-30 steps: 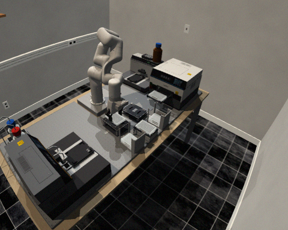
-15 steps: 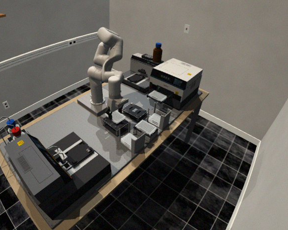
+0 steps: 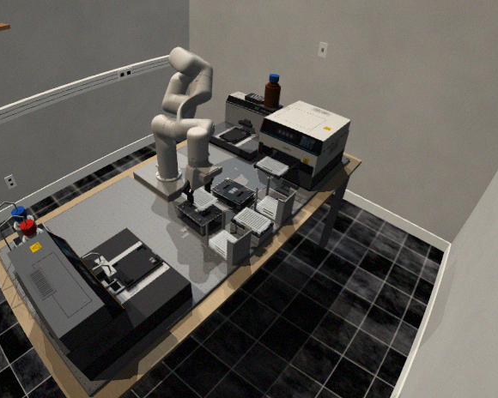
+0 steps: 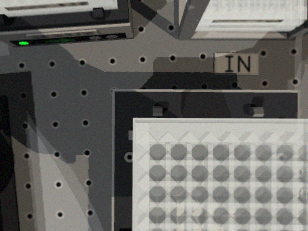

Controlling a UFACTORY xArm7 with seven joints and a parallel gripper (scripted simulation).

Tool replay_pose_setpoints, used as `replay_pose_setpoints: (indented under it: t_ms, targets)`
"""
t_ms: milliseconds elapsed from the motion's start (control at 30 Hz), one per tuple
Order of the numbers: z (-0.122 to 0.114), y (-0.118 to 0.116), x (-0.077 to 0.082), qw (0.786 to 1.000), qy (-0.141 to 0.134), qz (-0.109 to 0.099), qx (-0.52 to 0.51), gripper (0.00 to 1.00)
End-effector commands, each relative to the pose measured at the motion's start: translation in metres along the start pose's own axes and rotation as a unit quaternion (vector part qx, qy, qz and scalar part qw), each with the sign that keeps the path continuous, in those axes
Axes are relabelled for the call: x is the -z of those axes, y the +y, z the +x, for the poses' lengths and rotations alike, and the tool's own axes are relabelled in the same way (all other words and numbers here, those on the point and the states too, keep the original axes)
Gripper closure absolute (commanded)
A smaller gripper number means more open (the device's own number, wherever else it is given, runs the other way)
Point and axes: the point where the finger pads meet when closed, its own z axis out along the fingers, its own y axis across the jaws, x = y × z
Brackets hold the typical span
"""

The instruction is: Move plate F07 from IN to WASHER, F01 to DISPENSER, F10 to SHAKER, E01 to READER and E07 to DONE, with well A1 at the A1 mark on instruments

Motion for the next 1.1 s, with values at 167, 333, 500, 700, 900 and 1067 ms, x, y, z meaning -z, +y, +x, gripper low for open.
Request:
replay_pose_setpoints:
  t_ms: [167, 333, 500, 700, 900, 1067]
  targets:
    - [0.001, 0.0, 0.014, 1.0, 0.001, 0.0, 0.0, 1.0]
    - [0.001, 0.0, 0.02, 1.0, 0.002, 0.0, 0.0, 1.0]
    - [0.001, 0.0, 0.024, 1.0, 0.002, -0.001, 0.0, 1.0]
    - [0.001, 0.0, 0.032, 1.0, 0.002, -0.001, 0.0, 1.0]
    - [0.001, 0.0, 0.04, 1.0, 0.002, -0.001, 0.0, 1.0]
    - [0.001, 0.0, 0.044, 1.0, 0.002, -0.001, 0.0, 1.0]
